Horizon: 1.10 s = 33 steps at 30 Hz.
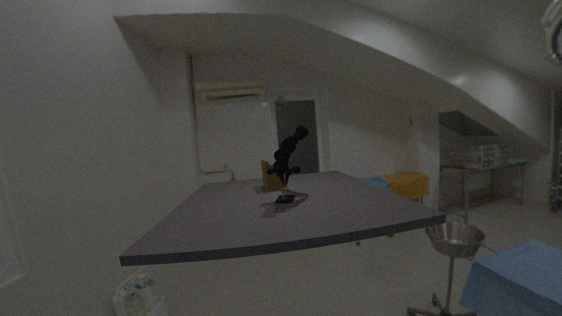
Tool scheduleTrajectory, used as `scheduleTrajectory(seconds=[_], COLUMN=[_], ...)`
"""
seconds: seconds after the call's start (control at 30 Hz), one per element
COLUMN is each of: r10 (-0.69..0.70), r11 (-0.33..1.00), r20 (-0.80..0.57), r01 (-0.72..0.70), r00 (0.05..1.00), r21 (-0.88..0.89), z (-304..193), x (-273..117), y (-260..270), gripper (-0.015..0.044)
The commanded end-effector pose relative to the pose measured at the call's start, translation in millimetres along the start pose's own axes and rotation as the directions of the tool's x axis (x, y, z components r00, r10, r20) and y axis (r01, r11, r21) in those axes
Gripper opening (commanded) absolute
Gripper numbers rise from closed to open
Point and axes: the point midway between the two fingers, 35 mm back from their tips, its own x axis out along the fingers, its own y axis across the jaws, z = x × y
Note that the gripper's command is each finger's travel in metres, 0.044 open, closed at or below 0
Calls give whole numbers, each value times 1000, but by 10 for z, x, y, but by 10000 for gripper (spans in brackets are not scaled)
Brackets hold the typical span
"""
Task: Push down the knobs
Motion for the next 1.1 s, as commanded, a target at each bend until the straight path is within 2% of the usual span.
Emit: scheduleTrajectory(seconds=[0.0, 0.2, 0.33, 1.07], r10=[-6, -8, -7, -6], r11=[1000, 1000, 1000, 1000], r20=[14, 17, 17, 17], r01=[6, 8, 7, 6], r00=[1000, 1000, 1000, 1000], r21=[-5, -8, -9, -9], z=[254, 466, 468, 471], x=[-211, -411, -210, 1], y=[-17, -33, -33, -32], gripper=[0, 0, 0, 0])
